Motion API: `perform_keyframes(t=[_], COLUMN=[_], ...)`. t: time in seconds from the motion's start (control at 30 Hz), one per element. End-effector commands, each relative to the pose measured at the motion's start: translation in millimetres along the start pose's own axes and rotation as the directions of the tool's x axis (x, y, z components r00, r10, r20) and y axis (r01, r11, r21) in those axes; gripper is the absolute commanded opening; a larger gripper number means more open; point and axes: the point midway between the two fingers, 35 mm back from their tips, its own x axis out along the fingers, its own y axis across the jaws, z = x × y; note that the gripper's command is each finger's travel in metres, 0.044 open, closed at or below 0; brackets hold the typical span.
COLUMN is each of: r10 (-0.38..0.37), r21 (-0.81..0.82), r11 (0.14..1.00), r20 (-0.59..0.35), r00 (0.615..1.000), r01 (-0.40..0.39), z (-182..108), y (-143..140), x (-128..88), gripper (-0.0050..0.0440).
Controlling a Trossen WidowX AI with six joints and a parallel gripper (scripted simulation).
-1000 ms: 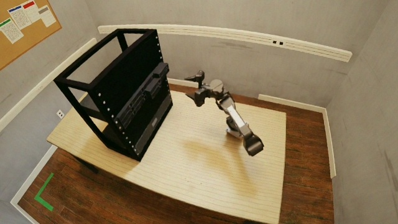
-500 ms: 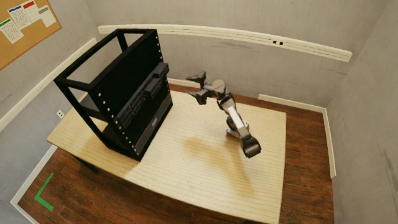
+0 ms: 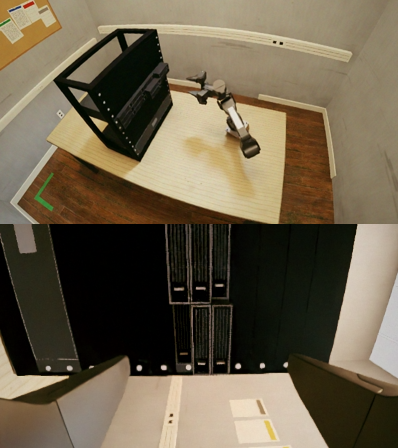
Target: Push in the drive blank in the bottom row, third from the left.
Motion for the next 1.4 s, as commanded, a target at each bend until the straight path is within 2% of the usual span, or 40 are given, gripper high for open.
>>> perform_keyframes(t=[0.0,0.6,0.87,1.37], r10=[0.001,0.001,0.001,0.001], r21=[-0.005,-0.006,-0.006,-0.006], r11=[1.000,1.000,1.000,1.000], r20=[0.002,0.002,0.002,0.002], r00=[1.000,1.000,1.000,1.000], r01=[-0.001,-0.001,-0.001,-0.001], z=[-0.1,-0.2,-14.3,-15.0], y=[0.9,0.9,-1.9,-2.0], x=[-0.7,-0.6,15.8,16.6], gripper=[0.0440,0.0440,0.0440,0.0440])
